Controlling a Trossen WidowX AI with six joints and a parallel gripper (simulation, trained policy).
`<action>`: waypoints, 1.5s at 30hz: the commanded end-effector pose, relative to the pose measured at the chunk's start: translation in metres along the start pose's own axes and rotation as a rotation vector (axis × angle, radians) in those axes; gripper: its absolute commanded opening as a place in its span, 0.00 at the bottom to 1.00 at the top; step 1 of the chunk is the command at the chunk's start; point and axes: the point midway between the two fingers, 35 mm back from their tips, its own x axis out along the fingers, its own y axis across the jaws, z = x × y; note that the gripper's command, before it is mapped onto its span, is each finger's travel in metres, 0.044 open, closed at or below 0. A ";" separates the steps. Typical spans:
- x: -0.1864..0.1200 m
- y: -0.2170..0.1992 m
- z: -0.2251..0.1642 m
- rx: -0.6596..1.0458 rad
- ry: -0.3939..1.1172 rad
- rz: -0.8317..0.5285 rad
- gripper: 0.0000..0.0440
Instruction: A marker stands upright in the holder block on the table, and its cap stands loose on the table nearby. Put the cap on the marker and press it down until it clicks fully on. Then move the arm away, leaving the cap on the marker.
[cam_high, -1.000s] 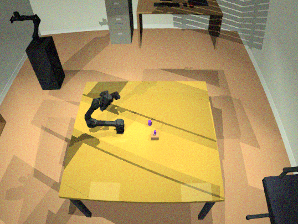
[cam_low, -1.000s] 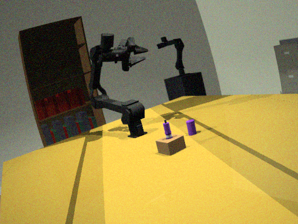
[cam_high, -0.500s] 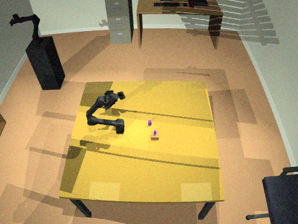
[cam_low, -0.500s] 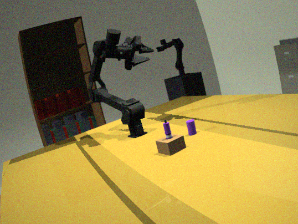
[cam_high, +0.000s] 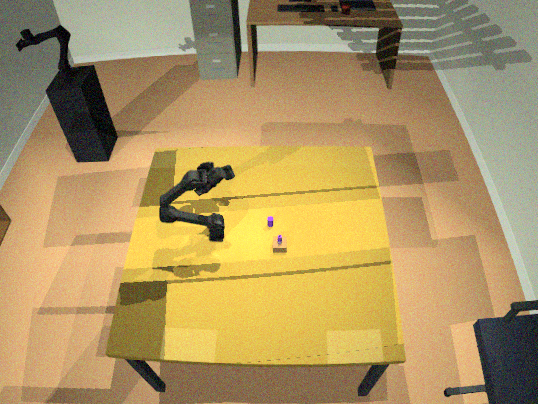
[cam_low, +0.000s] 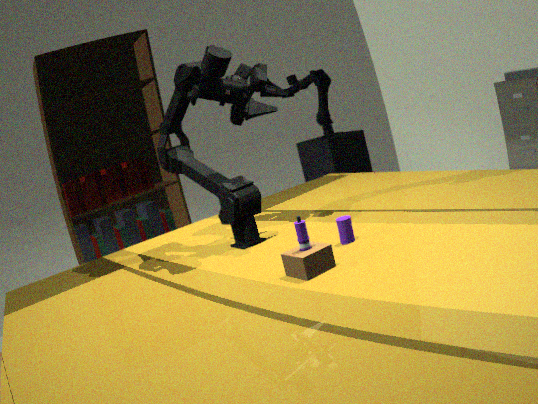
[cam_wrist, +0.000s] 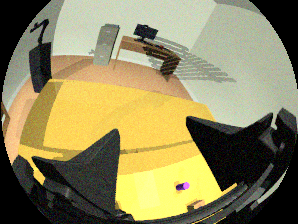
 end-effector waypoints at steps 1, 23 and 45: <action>0.003 -0.005 -0.005 0.003 0.021 0.016 0.72; 0.022 -0.042 -0.038 -0.002 0.149 0.123 0.72; 0.040 -0.075 -0.078 -0.022 0.281 0.236 0.72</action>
